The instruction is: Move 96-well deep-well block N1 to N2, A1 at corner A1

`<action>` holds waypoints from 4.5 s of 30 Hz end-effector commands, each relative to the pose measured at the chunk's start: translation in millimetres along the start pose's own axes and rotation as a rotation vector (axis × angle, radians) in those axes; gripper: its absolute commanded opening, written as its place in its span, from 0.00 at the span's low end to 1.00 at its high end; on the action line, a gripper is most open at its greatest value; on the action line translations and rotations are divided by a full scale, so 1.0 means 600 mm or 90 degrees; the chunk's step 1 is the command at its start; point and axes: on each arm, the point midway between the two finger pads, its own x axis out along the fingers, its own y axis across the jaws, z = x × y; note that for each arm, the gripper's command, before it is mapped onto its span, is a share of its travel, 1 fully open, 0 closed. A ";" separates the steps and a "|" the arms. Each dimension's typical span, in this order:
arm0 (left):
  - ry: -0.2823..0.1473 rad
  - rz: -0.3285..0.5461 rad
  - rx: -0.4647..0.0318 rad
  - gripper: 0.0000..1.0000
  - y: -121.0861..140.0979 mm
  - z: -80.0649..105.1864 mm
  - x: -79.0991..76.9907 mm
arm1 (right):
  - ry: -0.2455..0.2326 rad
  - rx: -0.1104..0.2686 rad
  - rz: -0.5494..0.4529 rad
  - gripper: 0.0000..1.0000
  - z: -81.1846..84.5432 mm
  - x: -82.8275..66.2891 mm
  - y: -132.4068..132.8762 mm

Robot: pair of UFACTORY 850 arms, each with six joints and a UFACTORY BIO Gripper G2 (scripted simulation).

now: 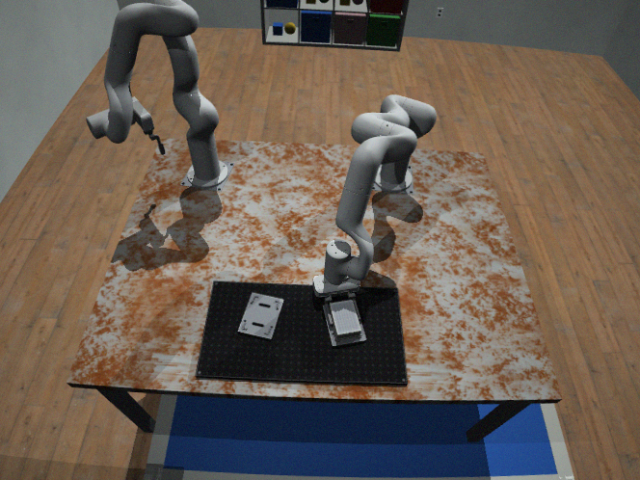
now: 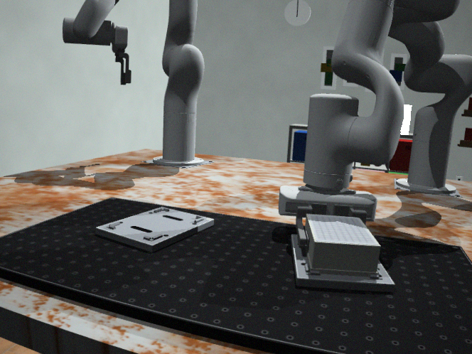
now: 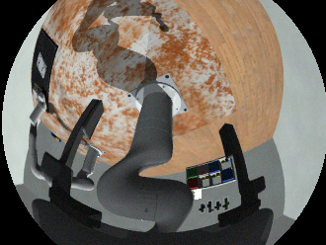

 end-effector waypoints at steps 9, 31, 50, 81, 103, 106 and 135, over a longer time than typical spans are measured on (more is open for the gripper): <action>-0.001 0.000 -0.001 0.00 -0.001 0.002 0.001 | -0.001 0.000 0.000 1.00 0.001 -0.001 0.000; -0.001 0.000 -0.001 0.00 -0.001 0.002 0.001 | -0.001 0.000 0.000 1.00 0.001 -0.001 0.000; -0.001 0.000 -0.001 0.00 -0.001 0.013 0.001 | -0.001 0.000 0.000 1.00 0.001 -0.001 0.000; -0.001 0.000 -0.001 0.00 -0.001 0.038 0.001 | -0.001 0.000 0.000 1.00 0.001 -0.001 0.000; -0.001 0.000 -0.001 0.00 -0.001 0.094 0.001 | -0.001 0.000 0.000 1.00 0.001 -0.001 0.000; -0.001 0.000 -0.001 0.00 -0.001 0.102 0.001 | -0.001 0.000 0.000 1.00 0.001 -0.001 0.000; -0.001 -0.021 -0.001 0.00 -0.006 0.136 0.000 | -0.001 0.000 0.000 1.00 0.001 -0.001 0.000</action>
